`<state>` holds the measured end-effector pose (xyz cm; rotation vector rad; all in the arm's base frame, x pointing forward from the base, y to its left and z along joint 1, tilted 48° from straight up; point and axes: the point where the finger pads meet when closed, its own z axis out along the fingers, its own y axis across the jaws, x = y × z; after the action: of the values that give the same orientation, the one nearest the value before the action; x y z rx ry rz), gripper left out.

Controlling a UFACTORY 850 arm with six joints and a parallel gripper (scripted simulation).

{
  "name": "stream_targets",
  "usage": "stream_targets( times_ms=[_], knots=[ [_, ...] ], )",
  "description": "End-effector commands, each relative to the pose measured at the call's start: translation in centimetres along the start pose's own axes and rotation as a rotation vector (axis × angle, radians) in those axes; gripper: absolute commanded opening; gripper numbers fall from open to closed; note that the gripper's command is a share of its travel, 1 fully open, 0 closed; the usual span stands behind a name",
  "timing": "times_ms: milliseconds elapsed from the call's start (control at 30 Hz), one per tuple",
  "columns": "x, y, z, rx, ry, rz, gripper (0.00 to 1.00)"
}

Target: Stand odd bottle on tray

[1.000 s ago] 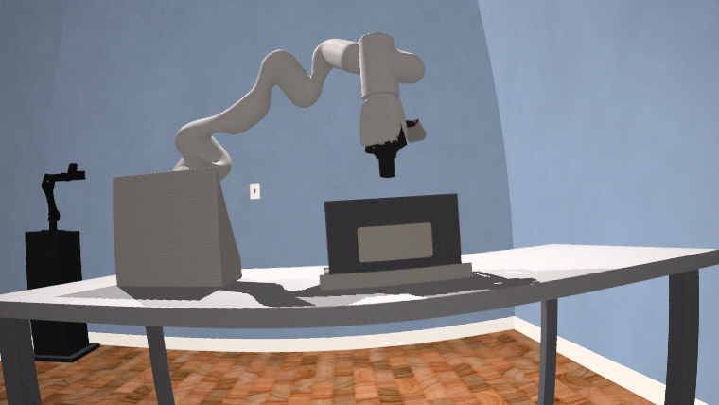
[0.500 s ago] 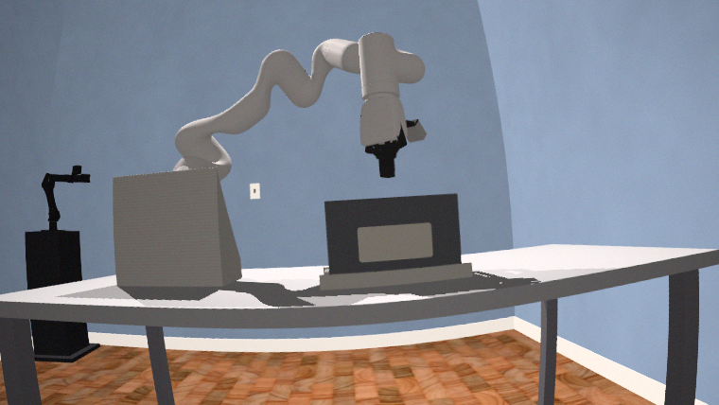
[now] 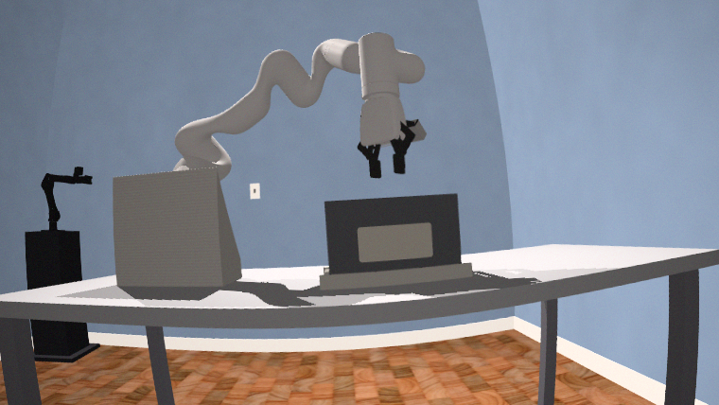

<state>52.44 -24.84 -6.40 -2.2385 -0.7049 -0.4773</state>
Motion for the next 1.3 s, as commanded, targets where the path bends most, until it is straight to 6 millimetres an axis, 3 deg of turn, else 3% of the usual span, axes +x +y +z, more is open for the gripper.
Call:
stream_targets(
  times_ms=[0, 1267],
  knots=[
    [0.04, 0.06, -0.12, -0.002, 0.000, -0.001, 0.65],
    [0.04, 0.06, 0.53, -0.002, 0.001, -0.001, 0.65]
  ],
)
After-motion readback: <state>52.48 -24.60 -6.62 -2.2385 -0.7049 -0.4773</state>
